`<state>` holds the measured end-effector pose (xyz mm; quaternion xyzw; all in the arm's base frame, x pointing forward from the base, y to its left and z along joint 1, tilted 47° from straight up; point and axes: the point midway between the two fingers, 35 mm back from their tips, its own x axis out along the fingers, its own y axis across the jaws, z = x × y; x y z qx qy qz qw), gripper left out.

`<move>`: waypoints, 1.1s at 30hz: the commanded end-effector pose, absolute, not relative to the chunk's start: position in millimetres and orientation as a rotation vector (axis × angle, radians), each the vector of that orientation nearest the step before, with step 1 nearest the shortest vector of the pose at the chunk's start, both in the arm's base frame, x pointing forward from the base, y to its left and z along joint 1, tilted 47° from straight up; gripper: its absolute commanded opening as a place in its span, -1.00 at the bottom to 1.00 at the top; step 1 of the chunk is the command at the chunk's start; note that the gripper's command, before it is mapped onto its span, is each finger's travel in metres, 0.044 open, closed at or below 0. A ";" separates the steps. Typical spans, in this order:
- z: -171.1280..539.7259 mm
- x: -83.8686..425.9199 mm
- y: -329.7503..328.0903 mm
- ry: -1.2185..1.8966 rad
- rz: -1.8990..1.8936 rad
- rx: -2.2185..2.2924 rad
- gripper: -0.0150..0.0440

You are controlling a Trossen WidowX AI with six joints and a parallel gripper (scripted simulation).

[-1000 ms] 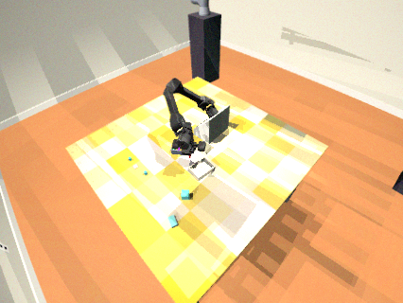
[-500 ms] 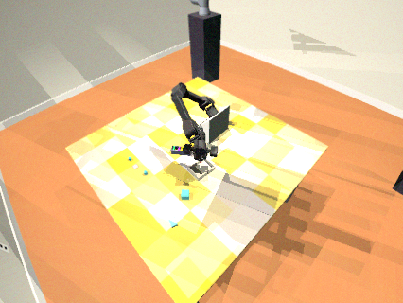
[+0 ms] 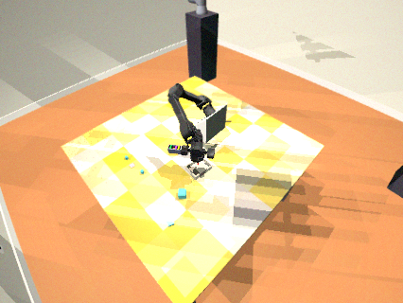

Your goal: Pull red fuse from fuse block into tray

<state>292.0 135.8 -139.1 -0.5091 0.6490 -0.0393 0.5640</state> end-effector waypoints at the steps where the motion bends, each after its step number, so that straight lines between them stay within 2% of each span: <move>1: -145.5 291.0 127.9 1.533 -0.092 -1.211 -0.49; 15: -155.5 292.8 116.6 1.533 -0.093 -1.212 -0.49; 27: -153.8 294.2 119.6 1.531 -0.095 -1.201 0.58; 28: -151.8 293.7 121.7 1.531 -0.095 -1.201 0.63; 33: -128.2 286.7 145.7 1.534 -0.091 -1.210 0.63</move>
